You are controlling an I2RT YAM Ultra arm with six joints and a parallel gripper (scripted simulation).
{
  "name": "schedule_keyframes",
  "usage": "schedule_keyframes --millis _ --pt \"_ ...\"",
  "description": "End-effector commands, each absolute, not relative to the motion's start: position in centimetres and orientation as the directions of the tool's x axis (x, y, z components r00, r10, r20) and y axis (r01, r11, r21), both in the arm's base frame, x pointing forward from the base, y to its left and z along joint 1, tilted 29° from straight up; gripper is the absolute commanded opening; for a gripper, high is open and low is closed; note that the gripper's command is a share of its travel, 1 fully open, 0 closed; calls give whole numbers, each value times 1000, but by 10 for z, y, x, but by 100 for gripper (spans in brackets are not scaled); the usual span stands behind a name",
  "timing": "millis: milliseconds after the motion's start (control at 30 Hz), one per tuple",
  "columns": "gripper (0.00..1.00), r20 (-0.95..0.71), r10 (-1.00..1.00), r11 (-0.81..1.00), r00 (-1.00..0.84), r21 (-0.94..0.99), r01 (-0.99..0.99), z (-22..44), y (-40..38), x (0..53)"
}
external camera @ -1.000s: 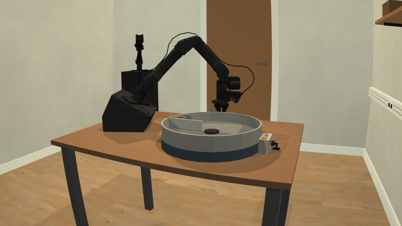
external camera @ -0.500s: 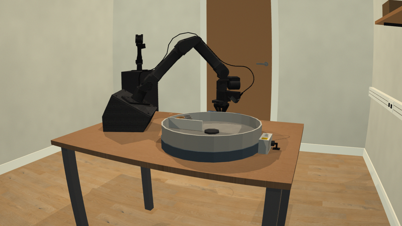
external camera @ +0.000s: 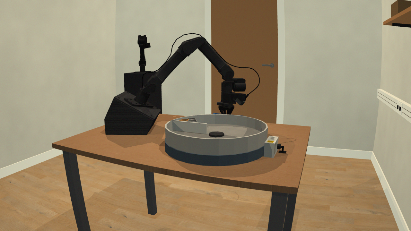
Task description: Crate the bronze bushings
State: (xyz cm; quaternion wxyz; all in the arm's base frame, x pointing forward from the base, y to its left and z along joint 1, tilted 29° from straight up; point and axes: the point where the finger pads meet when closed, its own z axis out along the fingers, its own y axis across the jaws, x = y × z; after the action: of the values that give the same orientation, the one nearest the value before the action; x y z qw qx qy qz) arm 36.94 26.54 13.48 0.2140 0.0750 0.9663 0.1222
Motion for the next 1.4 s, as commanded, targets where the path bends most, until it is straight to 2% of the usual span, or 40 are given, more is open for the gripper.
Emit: schedule_keyframes --millis 0,700,1367 --pt "16 -428 204 950 -881 305 72 160 270 372" --pt "16 -424 201 951 -883 300 72 163 269 367" --pt "16 -426 207 951 -881 299 79 228 251 332"
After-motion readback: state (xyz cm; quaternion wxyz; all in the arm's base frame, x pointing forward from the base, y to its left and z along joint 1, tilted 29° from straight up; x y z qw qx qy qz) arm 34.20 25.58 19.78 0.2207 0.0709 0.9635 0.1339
